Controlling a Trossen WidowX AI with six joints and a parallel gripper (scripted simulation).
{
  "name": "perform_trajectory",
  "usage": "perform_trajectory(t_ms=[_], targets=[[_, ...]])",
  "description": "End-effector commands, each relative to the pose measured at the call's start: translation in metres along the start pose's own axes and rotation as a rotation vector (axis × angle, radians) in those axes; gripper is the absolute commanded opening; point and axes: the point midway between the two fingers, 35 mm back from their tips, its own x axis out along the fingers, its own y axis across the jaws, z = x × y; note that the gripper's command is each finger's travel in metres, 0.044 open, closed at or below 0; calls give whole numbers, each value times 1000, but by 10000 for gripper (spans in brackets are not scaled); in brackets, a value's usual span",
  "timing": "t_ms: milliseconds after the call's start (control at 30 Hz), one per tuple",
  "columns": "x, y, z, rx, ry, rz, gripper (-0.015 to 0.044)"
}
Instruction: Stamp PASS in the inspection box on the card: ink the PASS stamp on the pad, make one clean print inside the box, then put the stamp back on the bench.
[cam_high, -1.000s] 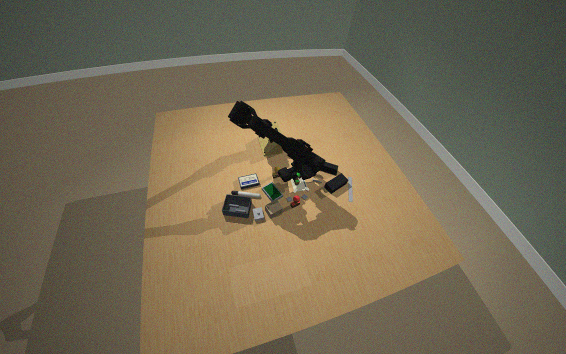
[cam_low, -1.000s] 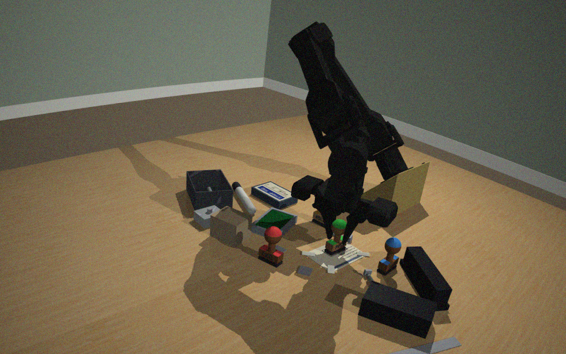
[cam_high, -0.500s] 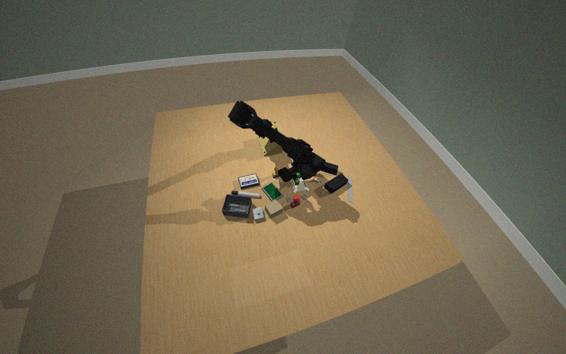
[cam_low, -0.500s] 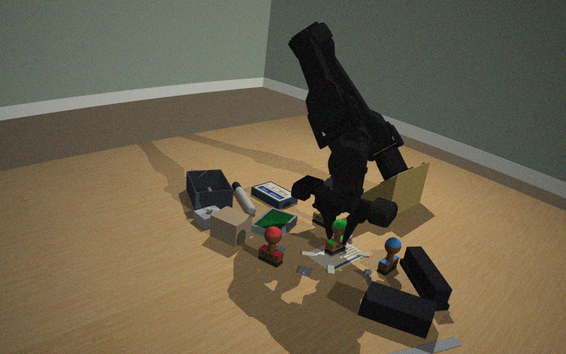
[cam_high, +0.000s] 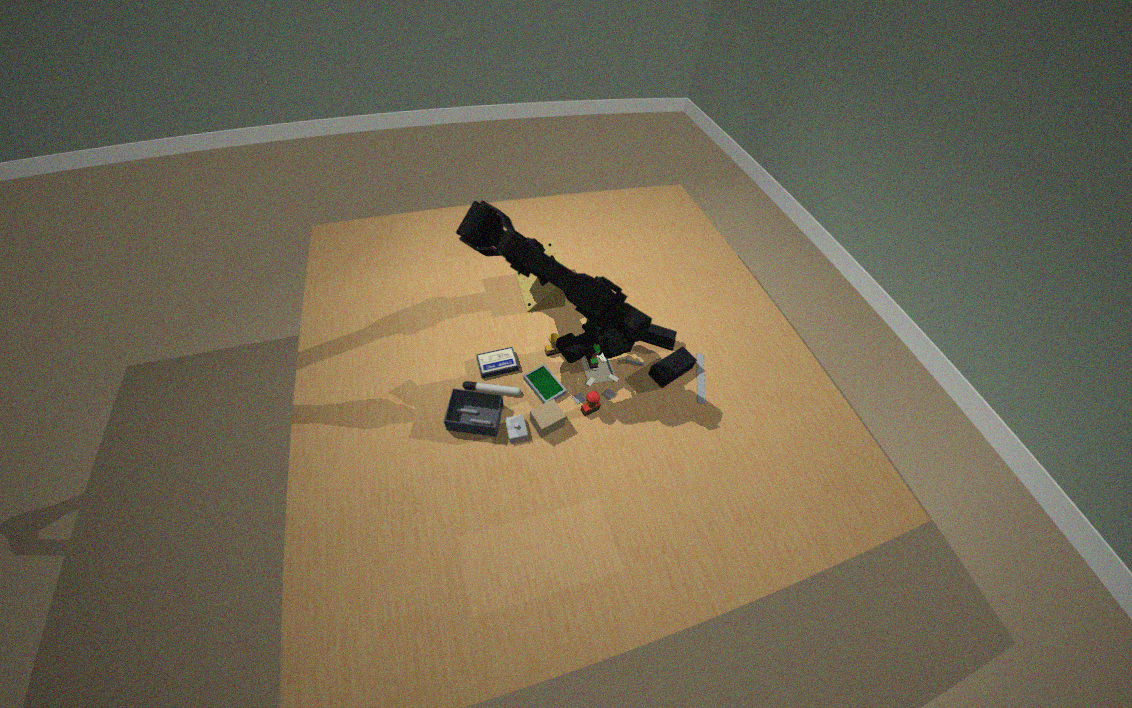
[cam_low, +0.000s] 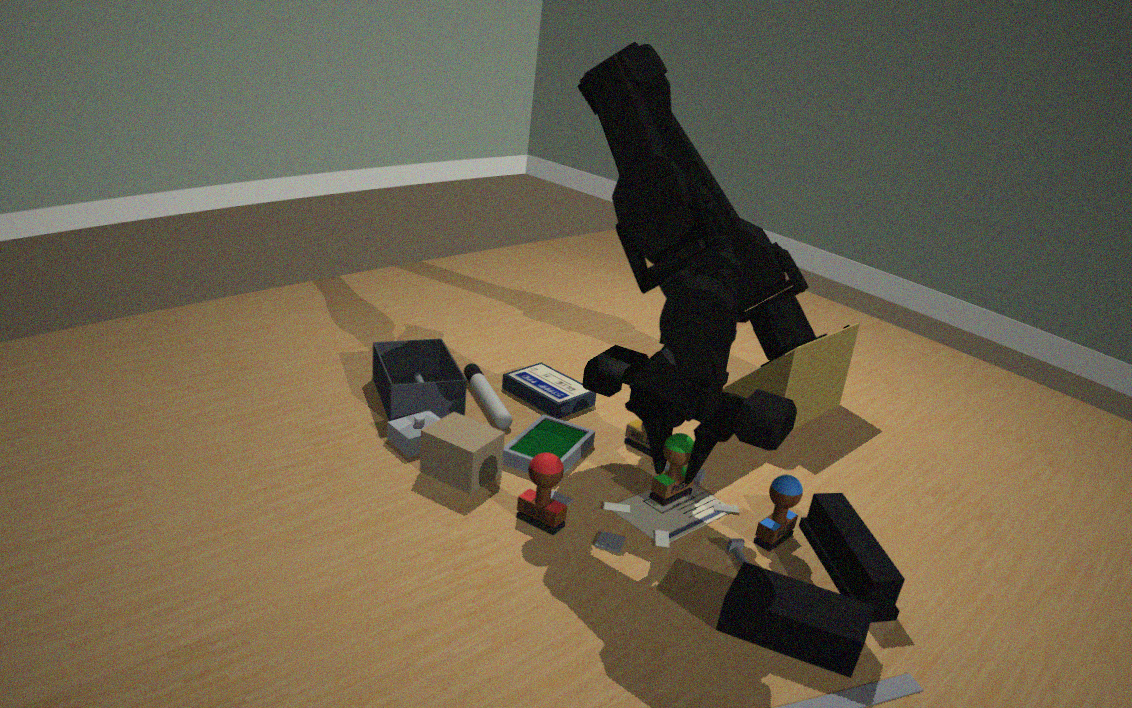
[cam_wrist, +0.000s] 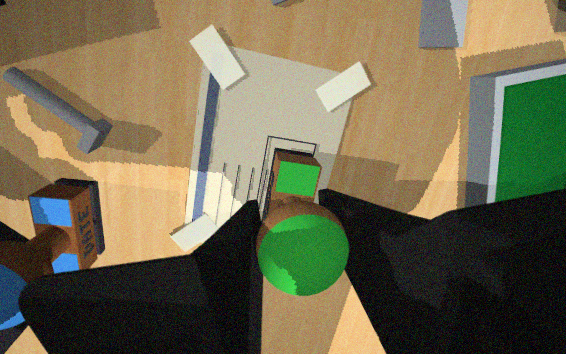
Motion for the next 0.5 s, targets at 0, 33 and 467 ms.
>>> perform_trajectory(t_ms=[0, 33, 467], targets=[[-3, 0, 1, 6, 0, 4, 0], [-3, 0, 1, 6, 0, 4, 0], [-21, 1, 2, 5, -1, 6, 0]])
